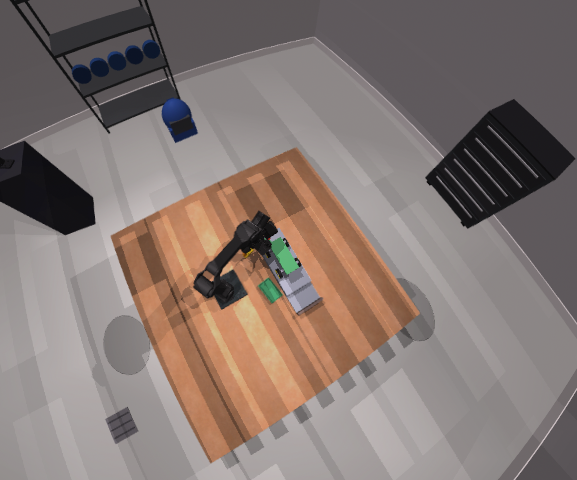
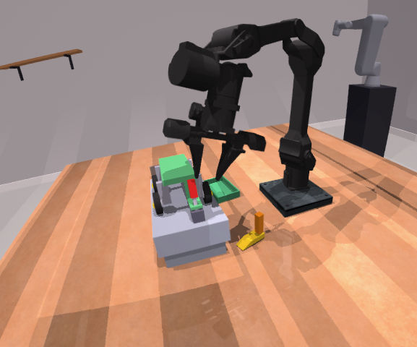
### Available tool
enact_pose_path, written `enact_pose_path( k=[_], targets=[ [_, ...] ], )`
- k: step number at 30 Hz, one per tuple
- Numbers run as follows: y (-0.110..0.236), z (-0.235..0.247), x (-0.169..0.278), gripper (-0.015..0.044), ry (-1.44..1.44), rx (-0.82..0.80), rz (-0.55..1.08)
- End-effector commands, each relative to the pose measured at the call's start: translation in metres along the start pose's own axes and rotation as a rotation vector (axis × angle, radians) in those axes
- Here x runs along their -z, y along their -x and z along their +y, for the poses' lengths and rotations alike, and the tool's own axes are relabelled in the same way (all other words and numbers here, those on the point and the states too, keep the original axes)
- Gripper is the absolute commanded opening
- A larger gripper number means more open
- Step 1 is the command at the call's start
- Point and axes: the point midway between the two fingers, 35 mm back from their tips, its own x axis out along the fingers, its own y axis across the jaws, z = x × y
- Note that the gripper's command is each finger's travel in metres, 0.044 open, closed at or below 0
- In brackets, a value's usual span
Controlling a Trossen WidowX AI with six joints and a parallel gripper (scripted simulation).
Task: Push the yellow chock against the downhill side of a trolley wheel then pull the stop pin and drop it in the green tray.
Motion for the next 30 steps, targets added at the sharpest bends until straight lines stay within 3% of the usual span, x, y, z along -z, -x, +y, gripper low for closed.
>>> enact_pose_path(
  k=[1,7,16,30],
  targets=[
    [-0.009,-0.050,0.015,0.0190,0.155,0.177,-0.013],
    [-0.010,-0.099,0.020,0.0190,0.303,0.349,-0.045],
    [-0.011,-0.099,0.020,0.0190,0.303,0.349,-0.045],
    [-0.050,-0.113,0.016,0.0190,0.303,0.349,-0.045]
  ],
)
